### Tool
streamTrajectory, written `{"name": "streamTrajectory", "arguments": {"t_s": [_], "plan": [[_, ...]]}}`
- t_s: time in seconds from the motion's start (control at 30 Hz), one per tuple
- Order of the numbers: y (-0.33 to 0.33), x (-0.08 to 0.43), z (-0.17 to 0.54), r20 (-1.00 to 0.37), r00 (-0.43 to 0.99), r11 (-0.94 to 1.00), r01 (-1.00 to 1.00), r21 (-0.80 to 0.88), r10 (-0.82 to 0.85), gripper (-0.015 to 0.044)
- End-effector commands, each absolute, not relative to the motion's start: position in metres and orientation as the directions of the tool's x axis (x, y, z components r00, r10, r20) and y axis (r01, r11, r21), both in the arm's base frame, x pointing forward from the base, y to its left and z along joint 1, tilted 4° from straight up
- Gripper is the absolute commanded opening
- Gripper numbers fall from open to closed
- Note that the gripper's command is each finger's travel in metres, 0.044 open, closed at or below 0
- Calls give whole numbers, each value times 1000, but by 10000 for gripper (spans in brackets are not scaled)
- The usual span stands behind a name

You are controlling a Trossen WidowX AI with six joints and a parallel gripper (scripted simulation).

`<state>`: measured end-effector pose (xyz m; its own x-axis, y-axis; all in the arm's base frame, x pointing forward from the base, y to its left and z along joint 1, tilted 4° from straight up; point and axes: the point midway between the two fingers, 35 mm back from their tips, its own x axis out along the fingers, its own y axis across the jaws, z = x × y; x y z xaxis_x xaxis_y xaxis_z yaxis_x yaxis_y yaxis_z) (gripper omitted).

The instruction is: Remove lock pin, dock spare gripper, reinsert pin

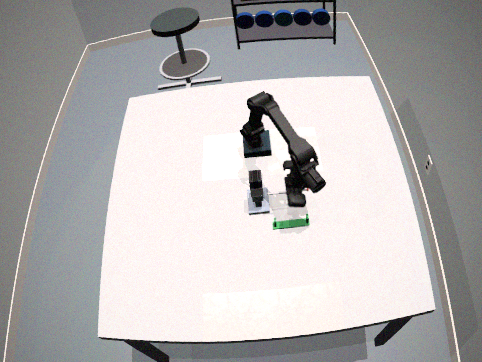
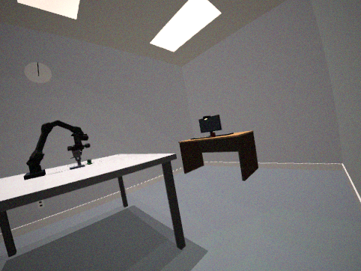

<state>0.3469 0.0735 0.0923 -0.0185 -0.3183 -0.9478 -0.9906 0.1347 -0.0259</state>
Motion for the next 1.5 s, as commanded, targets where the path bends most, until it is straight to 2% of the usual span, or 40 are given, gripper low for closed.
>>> {"name": "streamTrajectory", "arguments": {"t_s": [0.0, 0.3, 0.93, 1.47], "plan": [[75, 335, 92, -949, -25, 140, -990, -20, -315, 0], [78, 311, 94, -949, -27, 140, -990, -18, -315, 0], [74, 311, 38, -949, -18, 140, -990, -28, -313, 0], [65, 309, 41, -949, -14, 140, -990, -32, -314, 0]]}}
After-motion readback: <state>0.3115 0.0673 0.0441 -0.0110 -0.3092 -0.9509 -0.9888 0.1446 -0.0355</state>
